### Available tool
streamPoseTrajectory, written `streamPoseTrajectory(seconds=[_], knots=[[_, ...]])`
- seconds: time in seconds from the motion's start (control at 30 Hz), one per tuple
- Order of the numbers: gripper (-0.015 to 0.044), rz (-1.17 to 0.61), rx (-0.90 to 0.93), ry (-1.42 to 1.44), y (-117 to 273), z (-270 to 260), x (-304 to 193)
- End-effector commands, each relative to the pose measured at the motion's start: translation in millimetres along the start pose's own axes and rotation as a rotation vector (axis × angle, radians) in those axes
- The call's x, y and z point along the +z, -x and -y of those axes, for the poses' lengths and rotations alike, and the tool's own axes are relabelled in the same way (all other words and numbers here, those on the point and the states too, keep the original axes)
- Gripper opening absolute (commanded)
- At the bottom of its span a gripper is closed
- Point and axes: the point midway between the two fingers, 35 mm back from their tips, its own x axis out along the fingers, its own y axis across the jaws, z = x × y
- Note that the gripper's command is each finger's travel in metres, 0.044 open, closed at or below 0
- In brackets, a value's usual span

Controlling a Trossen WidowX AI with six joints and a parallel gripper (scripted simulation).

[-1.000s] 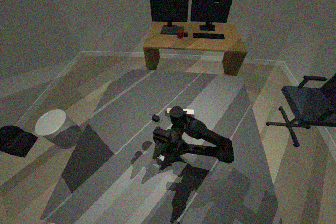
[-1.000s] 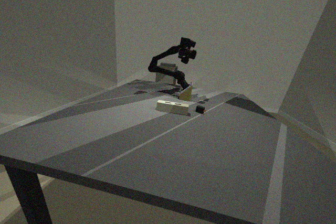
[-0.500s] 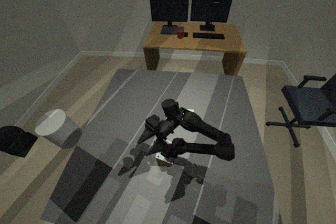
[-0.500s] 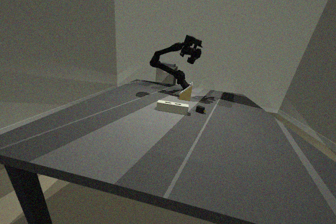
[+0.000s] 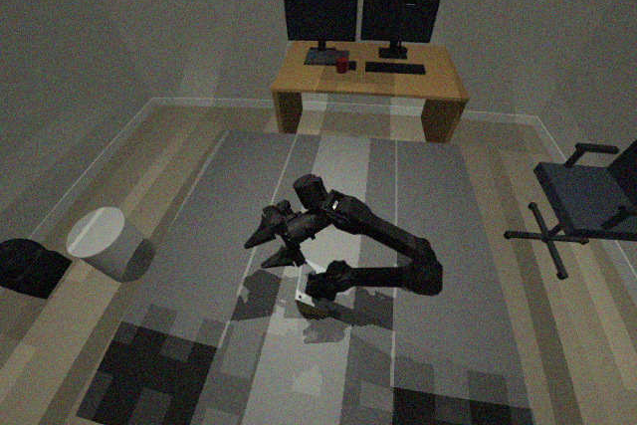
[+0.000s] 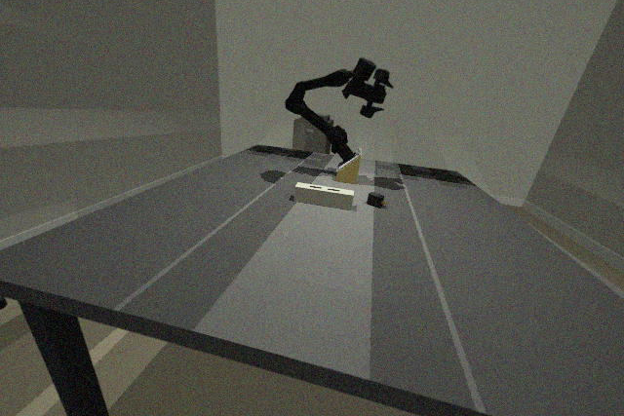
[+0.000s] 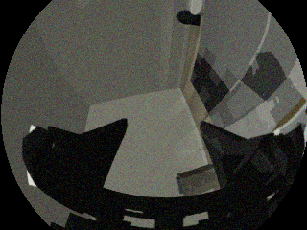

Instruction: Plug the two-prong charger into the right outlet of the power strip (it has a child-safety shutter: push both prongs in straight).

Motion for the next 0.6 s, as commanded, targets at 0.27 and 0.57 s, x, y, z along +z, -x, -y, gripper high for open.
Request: streamPoseTrajectory(seconds=[0.27, 0.57], knots=[[0.0440, 0.169, -0.129, 0.056, 3.3, 12.0, 56.9], [0.0440, 0.266, -0.261, 0.101, 10.0, 28.4, 98.1]])
